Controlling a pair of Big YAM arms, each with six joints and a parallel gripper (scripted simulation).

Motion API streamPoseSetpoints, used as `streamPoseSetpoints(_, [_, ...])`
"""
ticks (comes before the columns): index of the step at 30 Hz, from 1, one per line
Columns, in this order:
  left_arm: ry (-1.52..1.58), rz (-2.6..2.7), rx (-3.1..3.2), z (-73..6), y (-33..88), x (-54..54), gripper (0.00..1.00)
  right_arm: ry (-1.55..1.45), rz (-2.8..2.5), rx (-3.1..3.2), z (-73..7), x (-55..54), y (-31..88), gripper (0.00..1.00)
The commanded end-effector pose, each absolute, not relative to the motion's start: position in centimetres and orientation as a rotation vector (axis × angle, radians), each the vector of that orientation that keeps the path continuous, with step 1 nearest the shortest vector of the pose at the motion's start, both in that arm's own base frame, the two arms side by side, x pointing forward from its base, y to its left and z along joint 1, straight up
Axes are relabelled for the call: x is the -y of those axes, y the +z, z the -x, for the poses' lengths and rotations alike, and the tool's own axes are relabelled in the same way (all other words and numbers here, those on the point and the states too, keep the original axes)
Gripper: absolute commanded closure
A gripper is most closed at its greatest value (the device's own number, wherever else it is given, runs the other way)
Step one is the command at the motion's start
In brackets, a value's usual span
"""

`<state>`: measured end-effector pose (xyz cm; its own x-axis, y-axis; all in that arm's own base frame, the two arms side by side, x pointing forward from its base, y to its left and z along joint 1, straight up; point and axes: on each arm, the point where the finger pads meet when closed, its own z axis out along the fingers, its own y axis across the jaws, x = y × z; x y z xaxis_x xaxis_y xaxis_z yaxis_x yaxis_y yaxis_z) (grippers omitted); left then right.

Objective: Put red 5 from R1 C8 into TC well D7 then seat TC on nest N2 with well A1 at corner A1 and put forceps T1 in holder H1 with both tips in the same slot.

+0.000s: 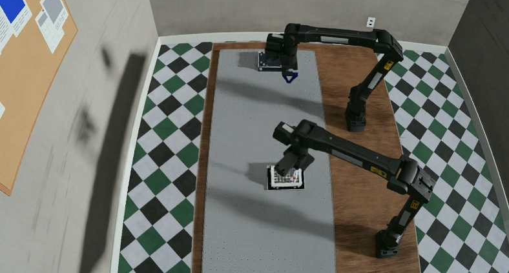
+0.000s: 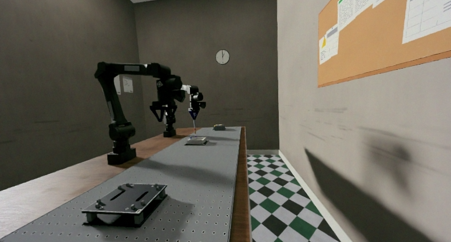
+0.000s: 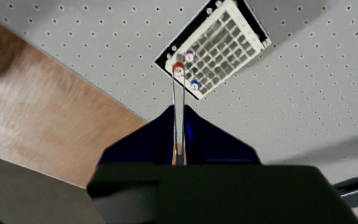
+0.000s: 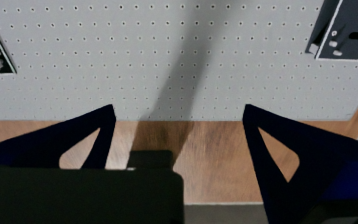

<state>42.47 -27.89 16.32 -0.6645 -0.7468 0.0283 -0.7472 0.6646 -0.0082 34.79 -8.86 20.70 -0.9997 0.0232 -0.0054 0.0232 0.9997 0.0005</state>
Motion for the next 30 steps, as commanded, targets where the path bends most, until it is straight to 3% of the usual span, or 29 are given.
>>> streamPoseSetpoints(1, [0.051, -1.289, 2.848, -43.2, 17.2, 29.5, 0.91, -0.013, -0.04, -3.107, -35.7, 9.1, 21.8, 0.0])
streamPoseSetpoints(26, [0.094, -1.292, 2.857, -43.5, 17.5, 34.3, 0.91, -0.013, -0.04, -3.107, -35.7, 9.1, 21.8, 0.0])
streamPoseSetpoints(30, [-0.017, -1.282, 2.83, -41.4, 15.7, 32.8, 0.91, -0.013, -0.04, -3.107, -35.7, 9.1, 21.8, 0.0])
